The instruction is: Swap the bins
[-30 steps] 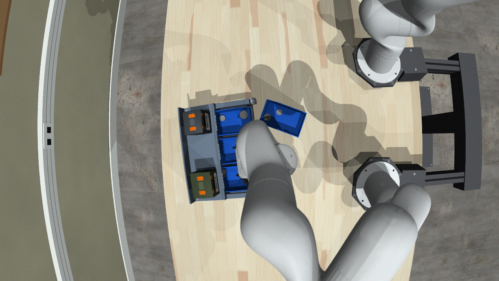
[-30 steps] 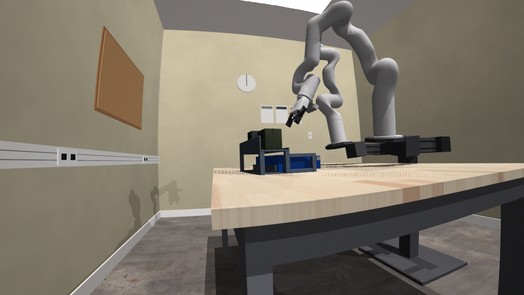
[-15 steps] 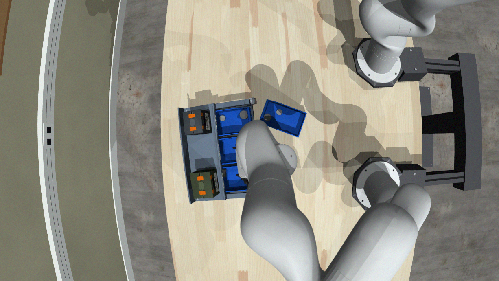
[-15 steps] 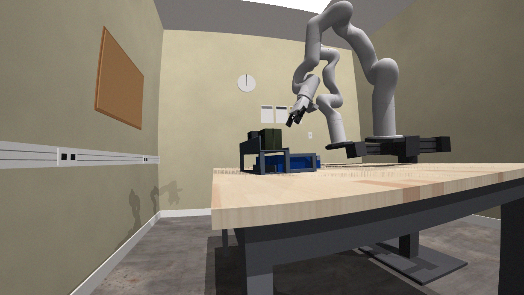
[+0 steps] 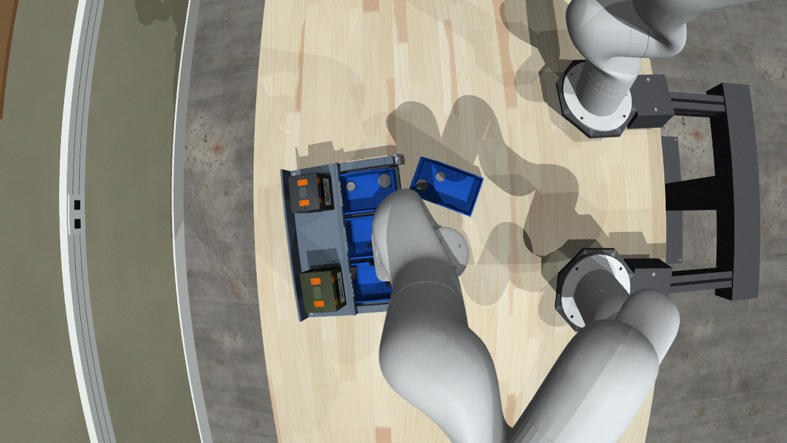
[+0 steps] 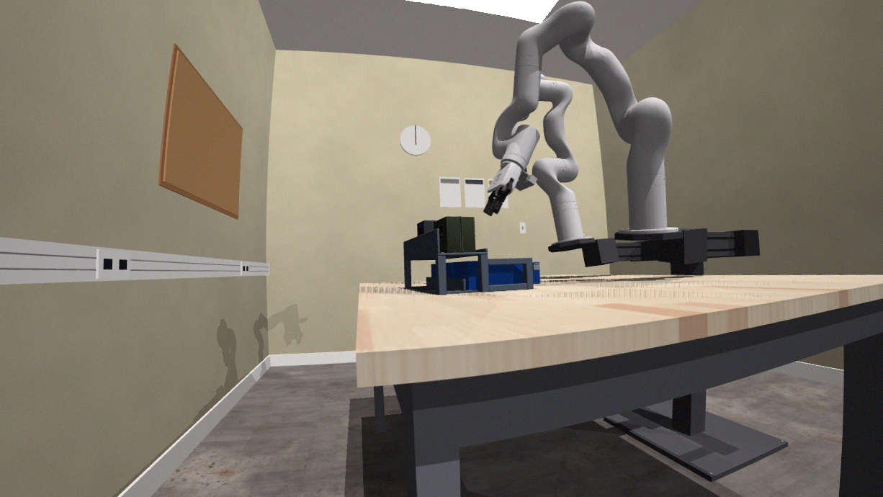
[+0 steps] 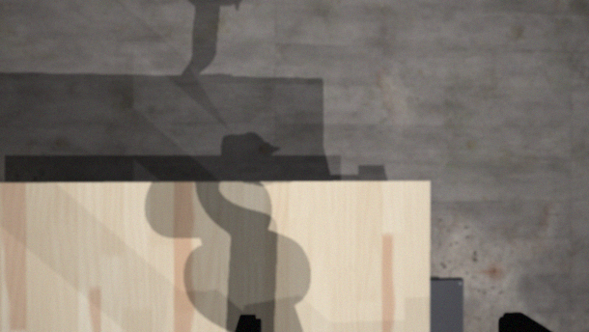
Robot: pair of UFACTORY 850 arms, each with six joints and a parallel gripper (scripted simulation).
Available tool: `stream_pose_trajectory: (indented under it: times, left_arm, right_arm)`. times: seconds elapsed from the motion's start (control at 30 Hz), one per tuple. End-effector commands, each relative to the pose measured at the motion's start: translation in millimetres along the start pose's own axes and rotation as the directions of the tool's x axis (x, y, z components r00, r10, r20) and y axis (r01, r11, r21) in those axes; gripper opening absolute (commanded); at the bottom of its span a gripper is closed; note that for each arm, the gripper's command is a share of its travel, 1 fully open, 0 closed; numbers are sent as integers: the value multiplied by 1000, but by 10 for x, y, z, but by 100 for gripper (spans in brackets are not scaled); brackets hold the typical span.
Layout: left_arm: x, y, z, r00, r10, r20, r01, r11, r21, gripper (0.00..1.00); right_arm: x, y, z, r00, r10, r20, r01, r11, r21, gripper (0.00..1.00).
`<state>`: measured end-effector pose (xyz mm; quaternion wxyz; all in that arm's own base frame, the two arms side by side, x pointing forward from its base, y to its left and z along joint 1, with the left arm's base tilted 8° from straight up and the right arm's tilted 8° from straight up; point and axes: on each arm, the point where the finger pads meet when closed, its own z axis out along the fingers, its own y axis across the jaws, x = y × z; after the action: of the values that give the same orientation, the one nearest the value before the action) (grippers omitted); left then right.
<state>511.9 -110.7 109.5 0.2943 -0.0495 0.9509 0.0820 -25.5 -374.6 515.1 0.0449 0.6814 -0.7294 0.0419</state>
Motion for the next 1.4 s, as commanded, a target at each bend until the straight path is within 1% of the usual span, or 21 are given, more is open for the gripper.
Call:
stream_pose_trajectory:
  times: [0.0, 1.07, 1.23, 1.37]
  left_arm:
    - [-8, -3, -2, 1000, 0, 1, 0, 1000, 0, 0]
    - [-8, -3, -2, 1000, 0, -1, 0, 1000, 0, 0]
    - [-8, -2, -2, 1000, 0, -14, 0, 1000, 0, 0]
    - [-8, -2, -2, 999, 0, -36, 0, 1000, 1, 0]
  right_arm:
    - [4, 0, -9, 1000, 0, -2, 0, 1000, 0, 100]
    - [4, 0, -9, 1000, 0, -2, 0, 1000, 0, 100]
    - [4, 0, -9, 1000, 0, -2, 0, 1000, 0, 100]
    - [4, 0, -9, 1000, 0, -2, 0, 1000, 0, 100]
